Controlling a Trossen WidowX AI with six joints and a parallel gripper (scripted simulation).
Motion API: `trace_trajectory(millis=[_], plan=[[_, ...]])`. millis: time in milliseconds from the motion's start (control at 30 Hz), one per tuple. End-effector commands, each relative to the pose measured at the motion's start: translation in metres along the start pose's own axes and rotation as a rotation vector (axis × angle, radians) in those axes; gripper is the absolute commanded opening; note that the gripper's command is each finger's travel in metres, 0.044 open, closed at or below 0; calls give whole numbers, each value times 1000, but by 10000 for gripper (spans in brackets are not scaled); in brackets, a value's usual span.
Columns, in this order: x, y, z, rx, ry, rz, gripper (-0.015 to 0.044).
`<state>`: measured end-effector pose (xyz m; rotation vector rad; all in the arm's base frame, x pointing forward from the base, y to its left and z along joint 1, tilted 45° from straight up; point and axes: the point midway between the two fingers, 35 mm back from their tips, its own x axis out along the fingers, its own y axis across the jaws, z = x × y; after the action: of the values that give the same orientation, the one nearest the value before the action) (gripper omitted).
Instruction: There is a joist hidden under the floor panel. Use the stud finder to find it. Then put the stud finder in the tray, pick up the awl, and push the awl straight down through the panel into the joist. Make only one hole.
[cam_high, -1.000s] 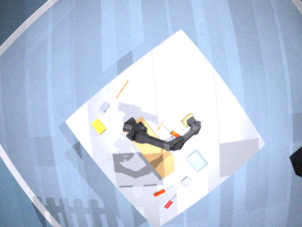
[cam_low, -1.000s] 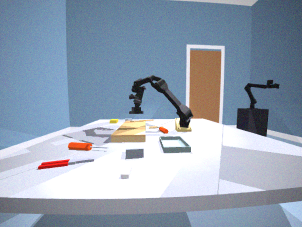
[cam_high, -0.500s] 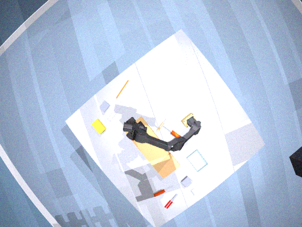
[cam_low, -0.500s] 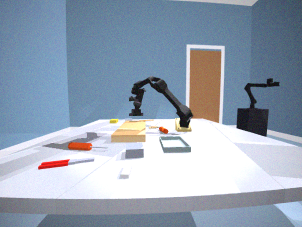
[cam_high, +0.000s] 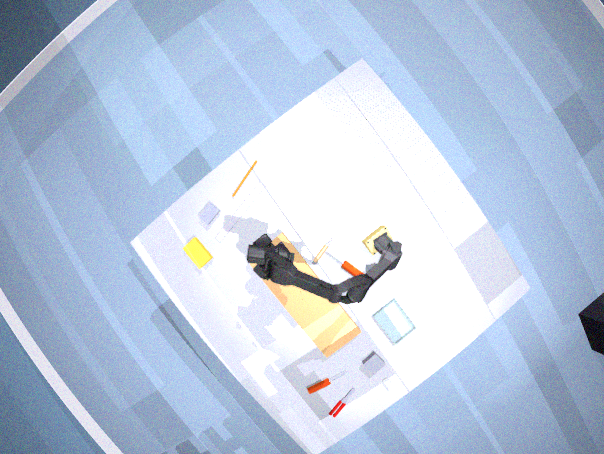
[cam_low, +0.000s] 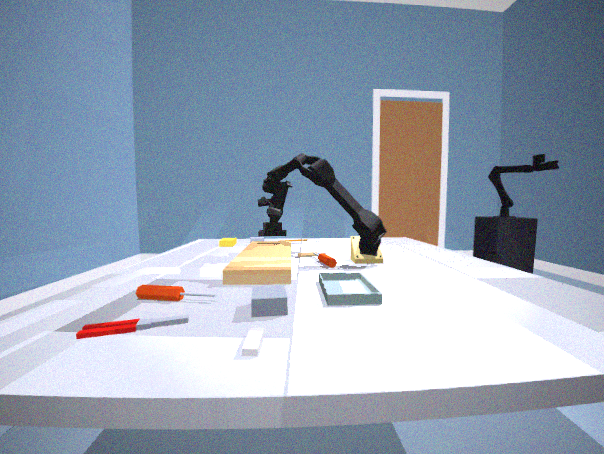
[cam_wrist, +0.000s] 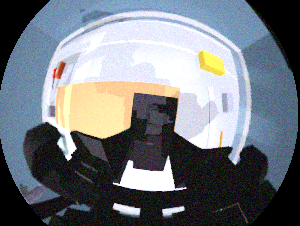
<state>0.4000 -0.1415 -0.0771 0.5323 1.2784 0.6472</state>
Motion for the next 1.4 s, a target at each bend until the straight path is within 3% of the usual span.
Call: trace_trajectory(millis=[0,900,1367], plan=[[1,-1,0,4,-13,-1,0],[34,0,-10,4,-13,1,0],[34,40,-10,5,-13,3,0]])
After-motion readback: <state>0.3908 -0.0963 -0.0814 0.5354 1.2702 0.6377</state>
